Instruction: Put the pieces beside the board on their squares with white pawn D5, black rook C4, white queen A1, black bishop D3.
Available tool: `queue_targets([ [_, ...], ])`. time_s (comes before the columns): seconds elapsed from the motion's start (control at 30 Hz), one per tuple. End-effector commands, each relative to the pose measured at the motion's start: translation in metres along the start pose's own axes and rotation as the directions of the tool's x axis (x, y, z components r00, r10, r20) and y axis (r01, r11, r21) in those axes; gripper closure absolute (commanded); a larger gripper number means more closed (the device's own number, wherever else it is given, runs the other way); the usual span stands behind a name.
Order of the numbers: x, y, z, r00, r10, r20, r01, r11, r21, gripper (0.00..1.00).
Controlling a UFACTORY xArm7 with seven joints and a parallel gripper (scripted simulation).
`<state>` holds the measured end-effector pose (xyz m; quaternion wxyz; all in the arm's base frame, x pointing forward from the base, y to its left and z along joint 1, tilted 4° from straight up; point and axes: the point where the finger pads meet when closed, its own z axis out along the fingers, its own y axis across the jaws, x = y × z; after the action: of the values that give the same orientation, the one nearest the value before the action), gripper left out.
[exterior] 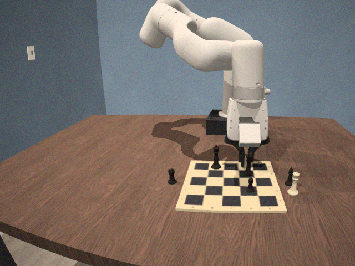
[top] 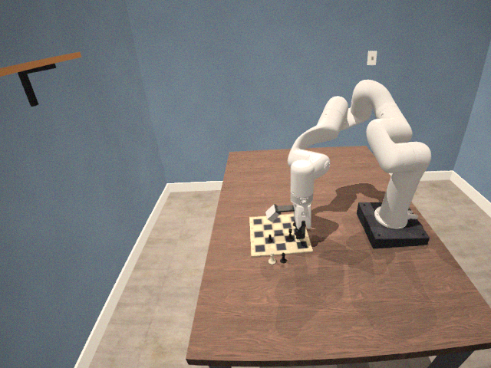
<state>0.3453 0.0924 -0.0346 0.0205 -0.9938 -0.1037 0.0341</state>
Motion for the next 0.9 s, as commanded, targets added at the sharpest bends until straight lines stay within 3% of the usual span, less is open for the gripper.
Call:
queue_targets([
  [0.0, 0.0011, -0.0001, -0.0011, 1.0, 0.0, -0.003, 0.0, 1.0, 0.0, 0.86],
  [0.07, 0.0011, -0.0001, -0.0011, 1.0, 0.0, -0.003, 0.0, 1.0, 0.0, 0.86],
  [0.1, 0.0011, -0.0001, -0.0011, 1.0, 0.0, -0.003, 0.0, 1.0, 0.0, 0.79],
  [0.17, 0.0011, -0.0001, -0.0011, 1.0, 0.0, -0.003, 0.0, 1.0, 0.0, 0.79],
  [0.2, 0.0011, -0.0001, -0.0011, 1.0, 0.0, -0.003, 0.0, 1.0, 0.0, 0.73],
  [0.33, 0.0011, -0.0001, -0.0011, 1.0, 0.0, -0.003, 0.0, 1.0, 0.0, 0.73],
  [0.37, 0.0011, -0.0001, -0.0011, 1.0, 0.0, -0.003, 0.0, 1.0, 0.0, 0.66],
  [0.87, 0.0011, -0.0001, -0.0064, 1.0, 0.0, -0.003, 0.0, 1.0, 0.0, 0.66],
])
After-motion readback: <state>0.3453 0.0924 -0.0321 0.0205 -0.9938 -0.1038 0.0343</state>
